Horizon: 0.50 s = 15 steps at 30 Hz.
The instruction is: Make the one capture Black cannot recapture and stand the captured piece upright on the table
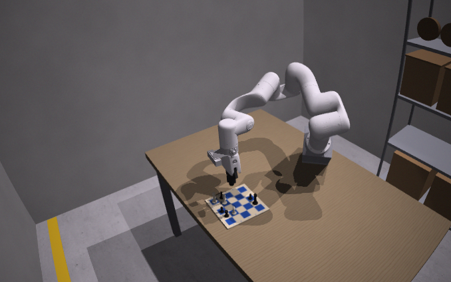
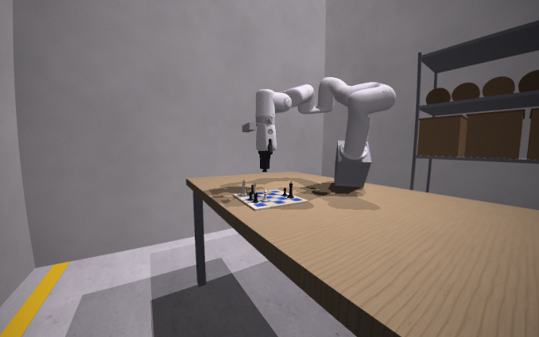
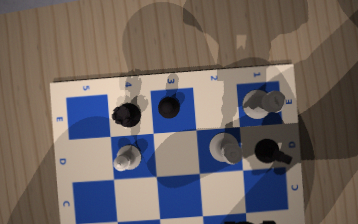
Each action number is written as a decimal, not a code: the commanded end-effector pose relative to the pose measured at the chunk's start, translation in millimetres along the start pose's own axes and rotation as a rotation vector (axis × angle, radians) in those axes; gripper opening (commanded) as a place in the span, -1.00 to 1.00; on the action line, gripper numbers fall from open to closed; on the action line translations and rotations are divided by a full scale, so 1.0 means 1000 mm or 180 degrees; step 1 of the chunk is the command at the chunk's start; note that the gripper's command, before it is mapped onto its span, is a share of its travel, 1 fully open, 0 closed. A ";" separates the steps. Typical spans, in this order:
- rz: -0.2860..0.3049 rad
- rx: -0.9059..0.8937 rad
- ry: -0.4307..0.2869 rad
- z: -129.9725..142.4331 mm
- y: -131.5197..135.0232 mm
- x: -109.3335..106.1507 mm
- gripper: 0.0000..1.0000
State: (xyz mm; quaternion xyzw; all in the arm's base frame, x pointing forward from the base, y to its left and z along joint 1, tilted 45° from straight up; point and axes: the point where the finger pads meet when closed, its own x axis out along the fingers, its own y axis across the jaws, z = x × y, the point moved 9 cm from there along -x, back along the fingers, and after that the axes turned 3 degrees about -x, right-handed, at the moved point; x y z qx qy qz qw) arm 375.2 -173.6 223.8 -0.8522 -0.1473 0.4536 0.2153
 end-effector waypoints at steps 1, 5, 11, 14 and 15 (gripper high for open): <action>0.0005 0.0002 0.0008 -0.001 0.001 -0.004 -1.00; 0.0031 -0.0091 -0.0025 -0.033 0.010 -0.001 -1.00; 0.0041 -0.0230 -0.0031 -0.078 0.012 0.001 -1.00; 0.0034 -0.0303 -0.0020 -0.101 0.009 0.001 -1.00; 0.0034 -0.0303 -0.0020 -0.101 0.009 0.001 -1.00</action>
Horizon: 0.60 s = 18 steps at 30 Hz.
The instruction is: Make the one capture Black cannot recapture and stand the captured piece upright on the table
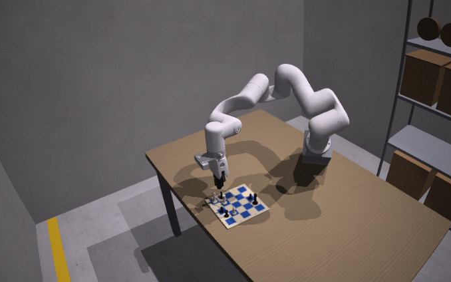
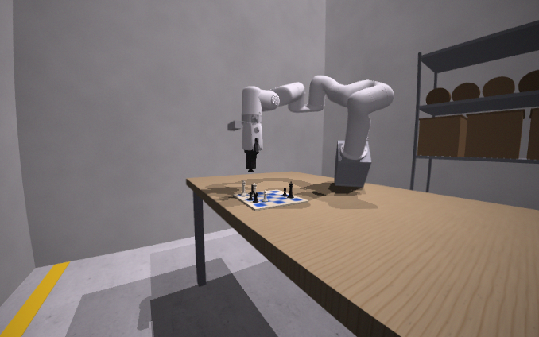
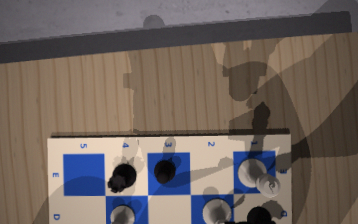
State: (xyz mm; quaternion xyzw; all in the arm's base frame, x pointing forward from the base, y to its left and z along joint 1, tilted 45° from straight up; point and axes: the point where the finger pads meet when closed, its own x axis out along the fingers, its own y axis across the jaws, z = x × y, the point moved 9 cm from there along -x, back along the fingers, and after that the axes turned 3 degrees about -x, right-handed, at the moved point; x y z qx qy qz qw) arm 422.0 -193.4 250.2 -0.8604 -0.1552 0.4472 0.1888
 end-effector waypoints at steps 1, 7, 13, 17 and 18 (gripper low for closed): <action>0.0000 -0.0119 -0.0043 -0.044 0.005 0.004 -1.00; -0.0030 -0.0243 -0.0007 -0.083 -0.003 0.004 -1.00; -0.0030 -0.0243 -0.0007 -0.083 -0.003 0.004 -1.00; -0.0030 -0.0243 -0.0007 -0.083 -0.003 0.004 -1.00; -0.0030 -0.0243 -0.0007 -0.083 -0.003 0.004 -1.00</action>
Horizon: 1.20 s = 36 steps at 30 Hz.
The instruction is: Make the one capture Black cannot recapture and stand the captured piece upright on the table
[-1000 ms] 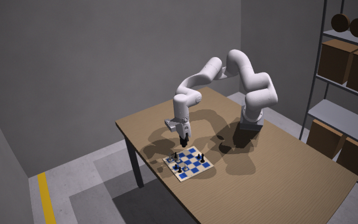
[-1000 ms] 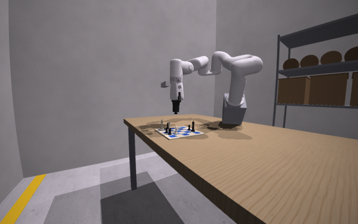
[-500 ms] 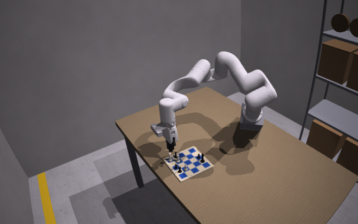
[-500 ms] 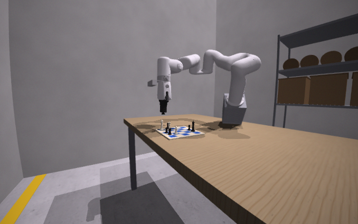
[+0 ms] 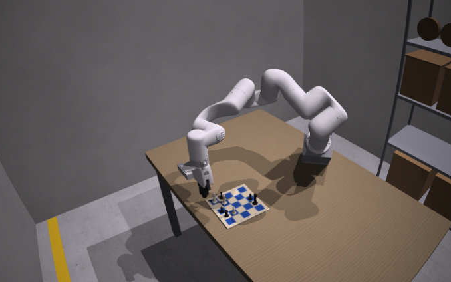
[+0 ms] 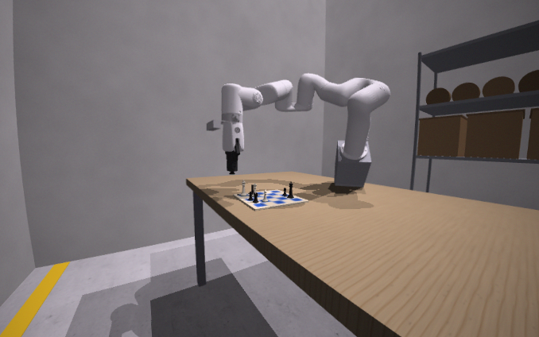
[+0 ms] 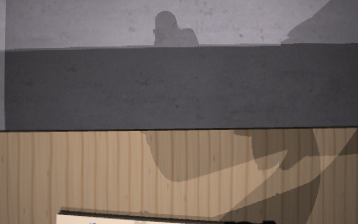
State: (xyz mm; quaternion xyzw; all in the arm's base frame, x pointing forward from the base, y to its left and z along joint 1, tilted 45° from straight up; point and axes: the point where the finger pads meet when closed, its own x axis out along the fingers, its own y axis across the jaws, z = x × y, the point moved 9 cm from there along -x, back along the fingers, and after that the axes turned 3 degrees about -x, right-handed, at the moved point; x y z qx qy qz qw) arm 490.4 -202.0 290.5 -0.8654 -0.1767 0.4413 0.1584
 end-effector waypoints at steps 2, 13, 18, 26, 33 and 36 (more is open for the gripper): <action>0.0003 -0.0004 0.0002 -0.003 0.001 -0.001 -1.00; 0.0005 -0.0002 -0.0003 -0.003 0.001 0.015 -1.00; 0.0005 -0.0002 -0.0003 -0.004 0.002 0.036 -1.00; 0.0005 -0.0002 -0.0003 -0.004 0.003 0.074 -1.00; 0.0005 -0.0002 -0.0003 -0.004 0.003 0.089 -1.00; 0.0005 -0.0002 -0.0003 -0.004 0.003 0.094 -1.00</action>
